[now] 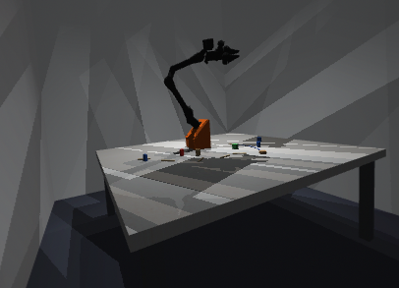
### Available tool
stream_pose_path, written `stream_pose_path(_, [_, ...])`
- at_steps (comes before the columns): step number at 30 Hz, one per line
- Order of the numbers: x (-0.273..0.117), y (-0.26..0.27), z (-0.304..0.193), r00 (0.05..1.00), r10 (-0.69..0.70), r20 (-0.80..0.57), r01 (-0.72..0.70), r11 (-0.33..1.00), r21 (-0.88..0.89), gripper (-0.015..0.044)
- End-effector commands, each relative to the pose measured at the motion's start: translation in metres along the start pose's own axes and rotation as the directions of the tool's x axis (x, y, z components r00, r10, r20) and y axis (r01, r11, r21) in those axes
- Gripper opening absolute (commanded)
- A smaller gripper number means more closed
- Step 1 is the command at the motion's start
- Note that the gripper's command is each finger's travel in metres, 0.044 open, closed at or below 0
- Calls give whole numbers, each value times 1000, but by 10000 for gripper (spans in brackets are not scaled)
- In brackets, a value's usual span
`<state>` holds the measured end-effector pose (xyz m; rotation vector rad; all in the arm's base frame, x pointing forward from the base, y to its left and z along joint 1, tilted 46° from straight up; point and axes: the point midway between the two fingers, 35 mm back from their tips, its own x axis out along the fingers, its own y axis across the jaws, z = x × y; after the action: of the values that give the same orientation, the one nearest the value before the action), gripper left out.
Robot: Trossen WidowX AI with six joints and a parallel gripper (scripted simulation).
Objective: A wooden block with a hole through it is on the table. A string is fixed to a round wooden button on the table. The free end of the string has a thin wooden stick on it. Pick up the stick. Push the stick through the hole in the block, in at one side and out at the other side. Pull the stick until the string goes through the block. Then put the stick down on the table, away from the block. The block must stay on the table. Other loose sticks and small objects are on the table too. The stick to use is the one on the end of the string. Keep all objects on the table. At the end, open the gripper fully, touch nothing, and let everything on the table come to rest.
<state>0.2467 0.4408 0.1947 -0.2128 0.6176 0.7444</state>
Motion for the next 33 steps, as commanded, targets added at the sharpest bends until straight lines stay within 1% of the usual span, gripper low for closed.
stream_pose_path(1, [37,-45,-48,980,-135,-146,103,973,-205,440])
stream_pose_path(5, [59,-85,-90,934,-240,-266,127,916,-381,440])
stream_pose_path(9, [74,-124,-136,859,-335,-386,84,837,-540,440])
stream_pose_path(13, [80,-163,-184,758,-417,-502,-26,749,-662,440])
stream_pose_path(18, [75,-208,-247,594,-496,-633,-246,638,-730,440])
stream_pose_path(23, [56,-248,-311,395,-542,-742,-520,534,-667,440])
stream_pose_path(28, [24,-279,-374,170,-552,-816,-782,429,-453,440])
stream_pose_path(30, [8,-289,-397,80,-546,-834,-862,383,-333,440])
stream_pose_path(31, [3,-291,-405,49,-543,-838,-885,366,-289,440])
stream_pose_path(33, [-1,-293,-409,30,-541,-840,-898,355,-261,440])
